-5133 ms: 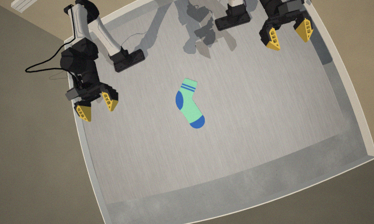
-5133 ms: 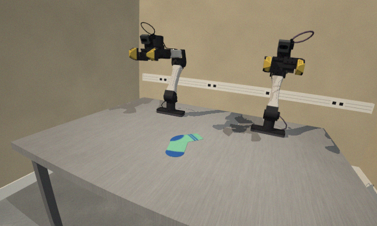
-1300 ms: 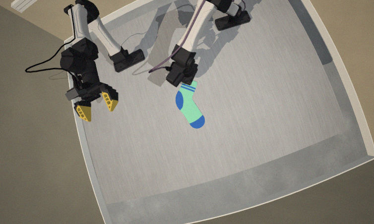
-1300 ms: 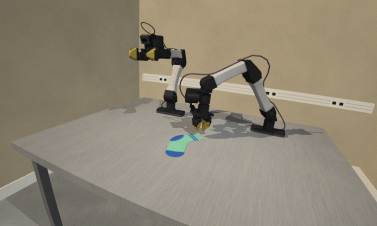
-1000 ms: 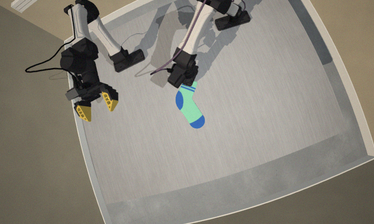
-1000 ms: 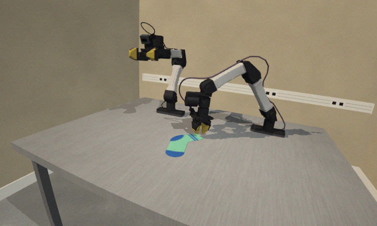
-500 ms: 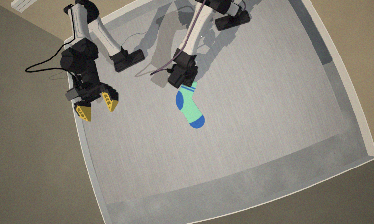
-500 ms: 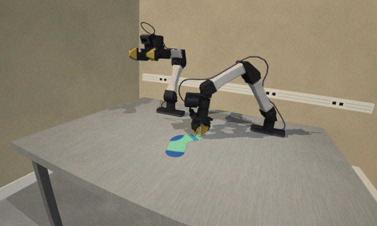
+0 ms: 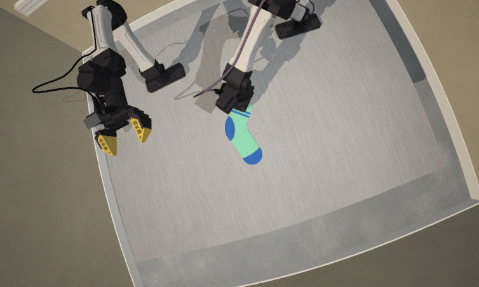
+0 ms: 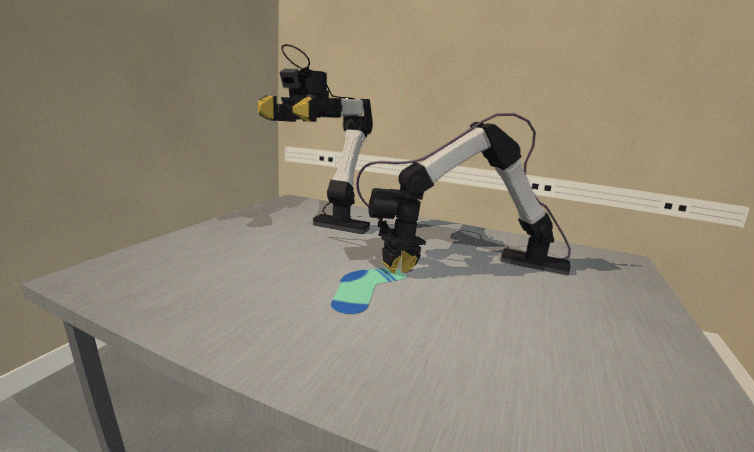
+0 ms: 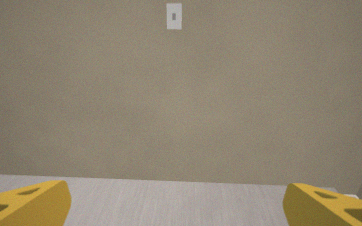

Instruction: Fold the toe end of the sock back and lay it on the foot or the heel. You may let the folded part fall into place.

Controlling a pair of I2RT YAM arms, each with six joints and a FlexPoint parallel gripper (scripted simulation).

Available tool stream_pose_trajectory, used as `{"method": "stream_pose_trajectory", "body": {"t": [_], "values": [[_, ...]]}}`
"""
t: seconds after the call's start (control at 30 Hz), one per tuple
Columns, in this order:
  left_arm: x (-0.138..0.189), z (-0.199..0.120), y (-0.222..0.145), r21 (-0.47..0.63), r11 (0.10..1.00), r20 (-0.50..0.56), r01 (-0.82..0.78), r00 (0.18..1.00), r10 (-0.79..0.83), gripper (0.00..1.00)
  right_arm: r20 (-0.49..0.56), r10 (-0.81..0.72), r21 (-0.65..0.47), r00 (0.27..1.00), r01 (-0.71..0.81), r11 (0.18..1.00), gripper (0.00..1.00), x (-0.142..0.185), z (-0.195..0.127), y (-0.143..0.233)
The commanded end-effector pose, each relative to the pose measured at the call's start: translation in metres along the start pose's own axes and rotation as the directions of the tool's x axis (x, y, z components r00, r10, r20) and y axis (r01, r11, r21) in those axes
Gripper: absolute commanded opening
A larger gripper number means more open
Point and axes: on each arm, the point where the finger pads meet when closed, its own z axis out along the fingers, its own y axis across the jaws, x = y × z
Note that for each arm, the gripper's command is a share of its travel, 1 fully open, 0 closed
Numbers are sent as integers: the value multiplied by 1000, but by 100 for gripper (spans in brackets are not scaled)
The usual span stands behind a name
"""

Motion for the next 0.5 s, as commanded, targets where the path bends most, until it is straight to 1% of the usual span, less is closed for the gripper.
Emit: {"method": "stream_pose_trajectory", "body": {"t": [0.0, 0.2, 0.23, 0.27, 0.3, 0.47], "values": [[5, 24, -3, 18, 1000, -9, 2, 1000, -2, 34, 19, -1, 1, 1000, 1, 1000, 100, -7, -2, 0], [6, 23, -1, 5, 1000, -12, 6, 1000, -6, 30, 19, -1, 1, 1000, 1, 1000, 100, -7, -2, 0], [6, 23, -4, 18, 1000, -13, 6, 1000, -6, 29, 19, -1, 1, 1000, 1, 1000, 100, -7, -2, 0], [6, 27, 8, -39, 999, -9, 9, 1000, -9, 28, 19, -1, 1, 1000, 1, 1000, 100, -7, -2, 0], [6, 24, 2, -11, 1000, -12, 6, 1000, -6, 28, 19, -1, 1, 1000, 1, 1000, 100, -7, -2, 0], [5, 23, 2, -17, 1000, -12, 7, 1000, -7, 25, 19, -1, 1, 1000, 1, 1000, 100, -7, -2, 0]]}}
